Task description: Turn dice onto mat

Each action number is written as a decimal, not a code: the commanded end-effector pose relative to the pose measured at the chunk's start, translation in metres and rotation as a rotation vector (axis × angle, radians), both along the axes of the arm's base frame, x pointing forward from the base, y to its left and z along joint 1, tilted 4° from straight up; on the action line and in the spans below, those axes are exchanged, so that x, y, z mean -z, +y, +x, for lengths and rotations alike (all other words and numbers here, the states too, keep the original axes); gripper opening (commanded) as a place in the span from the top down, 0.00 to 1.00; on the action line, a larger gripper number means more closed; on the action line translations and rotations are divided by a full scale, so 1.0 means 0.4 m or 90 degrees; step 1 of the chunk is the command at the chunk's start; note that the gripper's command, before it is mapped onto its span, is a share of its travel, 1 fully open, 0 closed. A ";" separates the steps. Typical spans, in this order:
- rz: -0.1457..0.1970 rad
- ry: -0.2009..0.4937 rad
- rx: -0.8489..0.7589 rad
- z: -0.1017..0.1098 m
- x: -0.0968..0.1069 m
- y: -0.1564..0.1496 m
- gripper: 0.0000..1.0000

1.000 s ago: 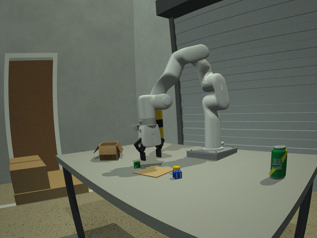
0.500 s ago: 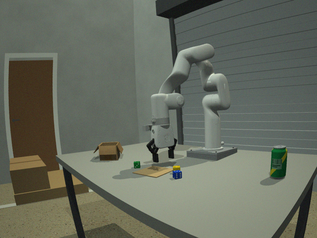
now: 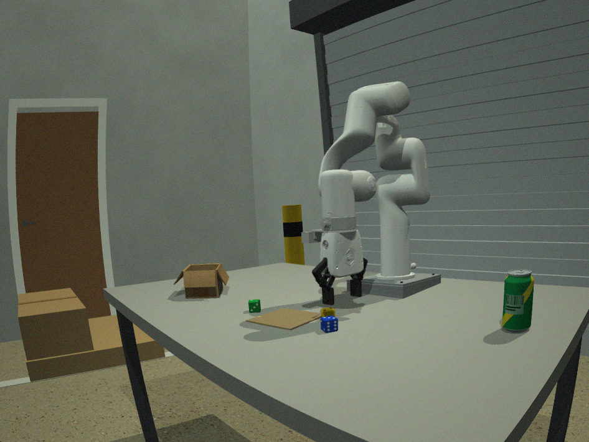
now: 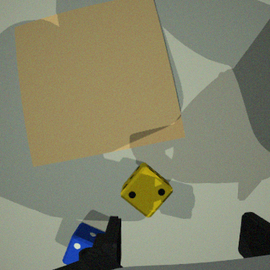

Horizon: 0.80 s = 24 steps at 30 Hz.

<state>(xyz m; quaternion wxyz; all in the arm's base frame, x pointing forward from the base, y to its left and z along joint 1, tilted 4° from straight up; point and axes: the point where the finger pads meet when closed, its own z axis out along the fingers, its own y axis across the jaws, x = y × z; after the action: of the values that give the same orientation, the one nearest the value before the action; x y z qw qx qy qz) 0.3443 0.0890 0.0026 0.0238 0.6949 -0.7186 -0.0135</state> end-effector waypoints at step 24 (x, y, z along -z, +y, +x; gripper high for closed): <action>-0.003 -0.005 0.002 -0.018 -0.001 0.107 0.00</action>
<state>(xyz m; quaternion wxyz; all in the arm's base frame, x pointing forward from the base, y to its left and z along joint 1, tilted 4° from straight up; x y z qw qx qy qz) 0.3357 0.1312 0.0023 0.0238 0.6938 -0.7197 -0.0099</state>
